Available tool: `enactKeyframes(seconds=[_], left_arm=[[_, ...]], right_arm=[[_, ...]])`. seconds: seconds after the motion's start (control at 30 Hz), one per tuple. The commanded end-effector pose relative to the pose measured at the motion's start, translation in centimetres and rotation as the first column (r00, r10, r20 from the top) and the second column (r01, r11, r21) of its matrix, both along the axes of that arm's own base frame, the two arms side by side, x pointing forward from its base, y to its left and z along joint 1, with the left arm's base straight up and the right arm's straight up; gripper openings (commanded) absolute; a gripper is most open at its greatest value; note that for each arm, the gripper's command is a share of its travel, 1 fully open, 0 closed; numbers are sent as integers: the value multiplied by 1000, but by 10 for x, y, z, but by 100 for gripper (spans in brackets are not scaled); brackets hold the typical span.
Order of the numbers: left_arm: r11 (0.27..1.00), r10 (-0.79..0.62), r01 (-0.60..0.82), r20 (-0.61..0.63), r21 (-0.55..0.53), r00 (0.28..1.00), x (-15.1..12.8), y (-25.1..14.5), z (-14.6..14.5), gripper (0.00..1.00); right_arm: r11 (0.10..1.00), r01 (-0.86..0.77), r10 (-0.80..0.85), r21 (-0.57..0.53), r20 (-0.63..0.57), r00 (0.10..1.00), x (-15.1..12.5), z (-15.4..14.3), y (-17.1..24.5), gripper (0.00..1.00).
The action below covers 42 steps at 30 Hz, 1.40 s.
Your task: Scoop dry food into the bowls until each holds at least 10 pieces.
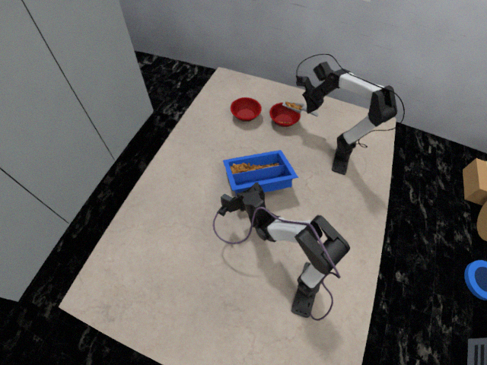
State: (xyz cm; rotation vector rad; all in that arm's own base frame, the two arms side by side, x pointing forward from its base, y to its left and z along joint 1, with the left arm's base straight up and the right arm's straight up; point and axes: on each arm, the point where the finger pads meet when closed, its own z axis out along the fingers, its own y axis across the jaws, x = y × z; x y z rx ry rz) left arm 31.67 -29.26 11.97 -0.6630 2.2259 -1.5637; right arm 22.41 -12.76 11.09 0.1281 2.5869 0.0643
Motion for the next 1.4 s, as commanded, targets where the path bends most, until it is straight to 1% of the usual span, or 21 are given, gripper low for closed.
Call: enactKeyframes(seconds=[0.0,0.63,0.73,0.77,0.9,1.13,1.17,1.3,1.33,1.37], left_arm=[[998,-27,34,143,-49,989,8,-7,46,0],[998,-27,34,143,-49,989,8,-7,46,0],[998,-27,34,143,-49,989,8,-7,46,0],[998,-27,34,143,-49,989,8,-7,46,0],[998,-27,34,143,-49,989,8,-7,46,0],[998,-27,34,143,-49,989,8,-7,46,0],[998,-27,34,143,-49,989,8,-7,46,0],[998,-27,34,143,-49,989,8,-7,46,0],[998,-27,34,143,-49,989,8,-7,46,0],[998,-27,34,143,-49,989,8,-7,46,0]], right_arm=[[999,9,-9,-32,2,1000,5,12,-4,0],[997,10,-16,-82,-70,997,7,14,-3,0],[996,10,-16,-85,-70,997,7,15,-3,0],[995,15,-19,-100,-44,999,7,22,-4,0],[993,28,-31,-111,-29,999,8,25,-9,0],[995,25,-29,-101,-38,999,6,23,-7,0],[995,5,-12,-95,-72,997,5,16,-8,0],[995,-15,7,-100,-77,997,6,16,-6,0],[993,-21,15,-112,-61,998,7,21,-6,0],[993,-30,21,-110,-75,997,8,19,-7,0]])
